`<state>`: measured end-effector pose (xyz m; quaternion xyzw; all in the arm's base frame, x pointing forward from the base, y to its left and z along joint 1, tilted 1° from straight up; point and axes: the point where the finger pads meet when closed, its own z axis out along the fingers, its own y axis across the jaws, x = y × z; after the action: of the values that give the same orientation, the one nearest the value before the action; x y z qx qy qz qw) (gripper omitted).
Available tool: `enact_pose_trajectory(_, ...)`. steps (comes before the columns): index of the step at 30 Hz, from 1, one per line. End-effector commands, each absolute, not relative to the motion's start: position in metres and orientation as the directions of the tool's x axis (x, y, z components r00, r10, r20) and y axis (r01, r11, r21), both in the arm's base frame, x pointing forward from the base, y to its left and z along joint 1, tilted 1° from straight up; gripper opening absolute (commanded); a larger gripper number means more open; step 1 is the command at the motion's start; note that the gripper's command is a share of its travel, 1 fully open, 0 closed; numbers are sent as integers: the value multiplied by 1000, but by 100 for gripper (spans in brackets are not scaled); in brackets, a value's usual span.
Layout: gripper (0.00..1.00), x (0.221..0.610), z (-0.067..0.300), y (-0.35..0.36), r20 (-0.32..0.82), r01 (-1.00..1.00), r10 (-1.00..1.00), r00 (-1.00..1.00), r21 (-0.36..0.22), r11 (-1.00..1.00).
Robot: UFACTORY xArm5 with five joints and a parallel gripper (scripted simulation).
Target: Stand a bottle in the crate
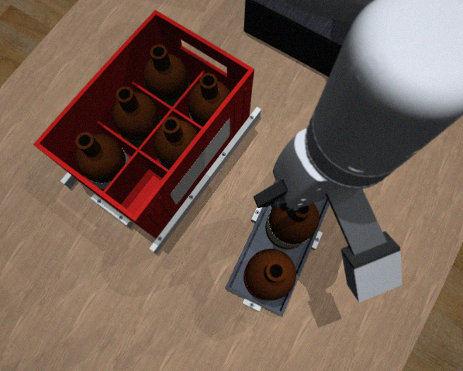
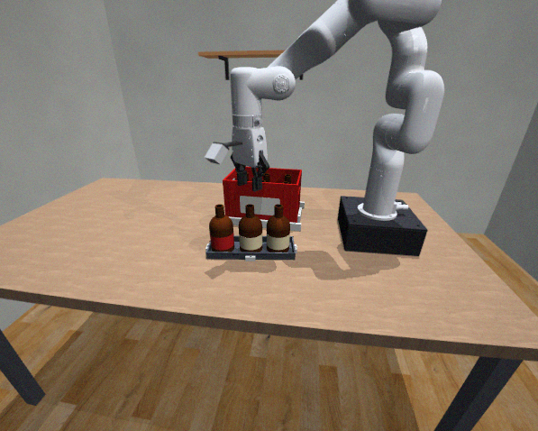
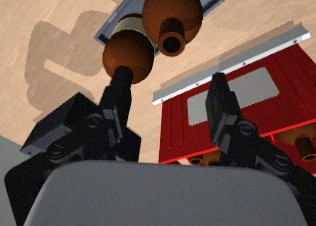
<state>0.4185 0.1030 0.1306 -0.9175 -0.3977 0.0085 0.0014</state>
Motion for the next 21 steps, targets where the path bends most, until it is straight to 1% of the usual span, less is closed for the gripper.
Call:
enact_pose_trajectory(1, 65, 420, 127, 103, -11, 730, 730, 684, -7, -684)
enact_pose_trajectory(21, 65, 419, 102, 103, -11, 730, 730, 684, -7, -684)
